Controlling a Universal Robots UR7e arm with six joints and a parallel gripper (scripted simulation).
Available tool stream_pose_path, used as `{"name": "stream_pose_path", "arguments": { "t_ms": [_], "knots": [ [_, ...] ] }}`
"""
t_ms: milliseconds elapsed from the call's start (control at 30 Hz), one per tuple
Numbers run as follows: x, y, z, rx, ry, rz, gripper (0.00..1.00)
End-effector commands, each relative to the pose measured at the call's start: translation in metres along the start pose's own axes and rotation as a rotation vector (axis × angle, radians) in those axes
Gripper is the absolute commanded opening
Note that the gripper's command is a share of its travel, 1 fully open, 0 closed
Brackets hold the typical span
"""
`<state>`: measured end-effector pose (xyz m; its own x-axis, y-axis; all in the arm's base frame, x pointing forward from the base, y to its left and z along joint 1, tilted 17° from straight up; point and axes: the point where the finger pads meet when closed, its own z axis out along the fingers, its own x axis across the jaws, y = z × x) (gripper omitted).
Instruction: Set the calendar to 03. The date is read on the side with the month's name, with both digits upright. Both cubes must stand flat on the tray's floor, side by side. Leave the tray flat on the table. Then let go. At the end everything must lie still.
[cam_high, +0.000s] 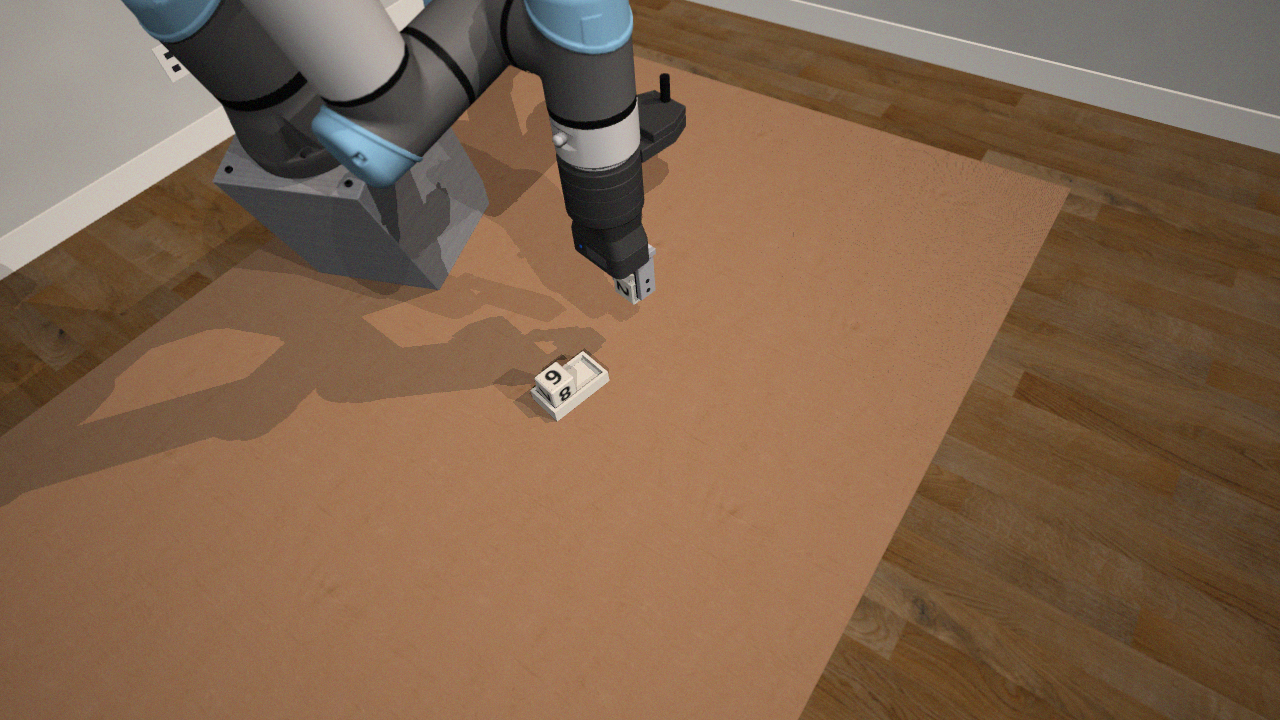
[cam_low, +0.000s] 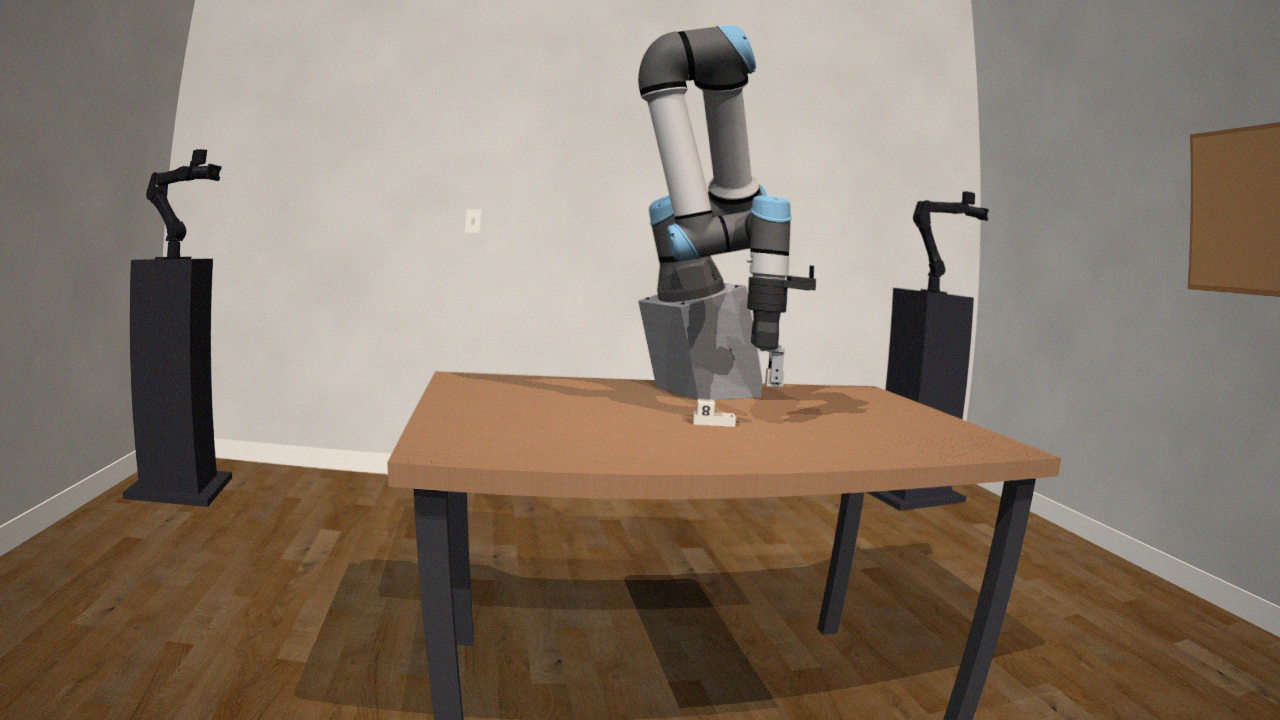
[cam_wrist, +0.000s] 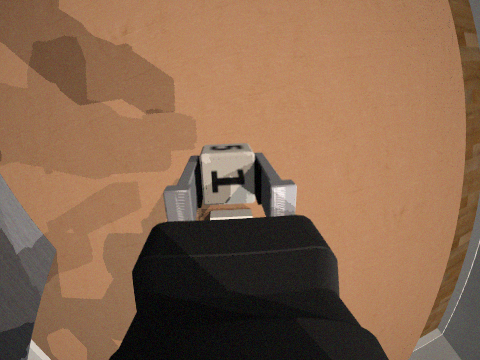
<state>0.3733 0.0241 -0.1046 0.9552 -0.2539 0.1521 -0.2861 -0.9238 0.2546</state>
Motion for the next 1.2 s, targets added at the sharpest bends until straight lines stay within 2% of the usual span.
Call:
{"name": "stream_pose_path", "arguments": {
  "t_ms": [0, 367, 633, 833, 1167],
  "knots": [
    [0.004, 0.0, 0.013, 0.002, 0.01, 0.002, 0.6],
    [0.005, -0.001, 0.051, 0.002, 0.01, 0.002, 0.6],
    [0.006, -0.001, 0.065, 0.002, 0.01, 0.002, 0.6],
    [0.006, -0.001, 0.072, 0.002, 0.01, 0.002, 0.6],
    [0.005, -0.001, 0.072, 0.002, 0.01, 0.0, 0.6]
  ]
}}
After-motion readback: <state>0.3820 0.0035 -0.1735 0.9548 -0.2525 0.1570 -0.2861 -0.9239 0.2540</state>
